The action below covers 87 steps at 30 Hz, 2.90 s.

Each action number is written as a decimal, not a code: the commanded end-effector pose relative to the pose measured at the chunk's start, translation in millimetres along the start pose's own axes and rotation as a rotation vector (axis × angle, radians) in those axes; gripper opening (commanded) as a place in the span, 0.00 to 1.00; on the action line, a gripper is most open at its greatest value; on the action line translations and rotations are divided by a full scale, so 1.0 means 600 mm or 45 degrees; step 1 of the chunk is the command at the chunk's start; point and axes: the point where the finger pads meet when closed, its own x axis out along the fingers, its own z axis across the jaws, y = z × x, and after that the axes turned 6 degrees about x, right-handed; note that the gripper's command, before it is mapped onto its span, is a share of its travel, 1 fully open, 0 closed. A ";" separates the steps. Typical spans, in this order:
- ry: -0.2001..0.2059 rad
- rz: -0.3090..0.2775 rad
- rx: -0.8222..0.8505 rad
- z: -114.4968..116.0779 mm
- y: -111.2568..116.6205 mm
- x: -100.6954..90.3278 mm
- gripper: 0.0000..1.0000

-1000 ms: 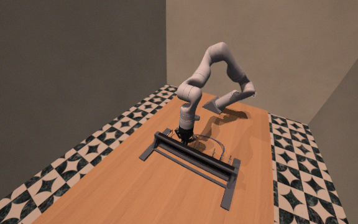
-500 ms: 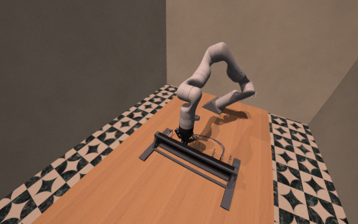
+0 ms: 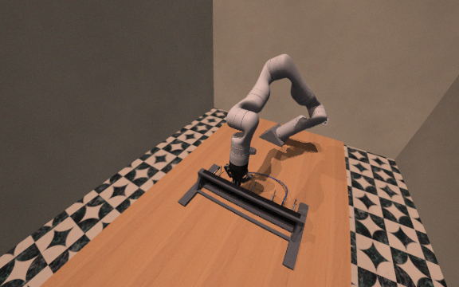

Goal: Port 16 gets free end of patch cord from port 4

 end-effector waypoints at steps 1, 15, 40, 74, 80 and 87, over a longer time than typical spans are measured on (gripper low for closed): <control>-0.002 -0.016 -0.013 0.004 -0.009 -0.004 0.00; 0.009 0.001 0.005 -0.005 0.001 0.002 0.37; 0.007 0.003 0.003 -0.002 0.002 0.000 0.37; 0.003 0.006 0.000 0.000 0.003 -0.002 0.37; 0.003 0.005 0.001 0.000 0.002 -0.004 0.37; 0.003 0.003 0.003 -0.001 0.001 -0.017 0.37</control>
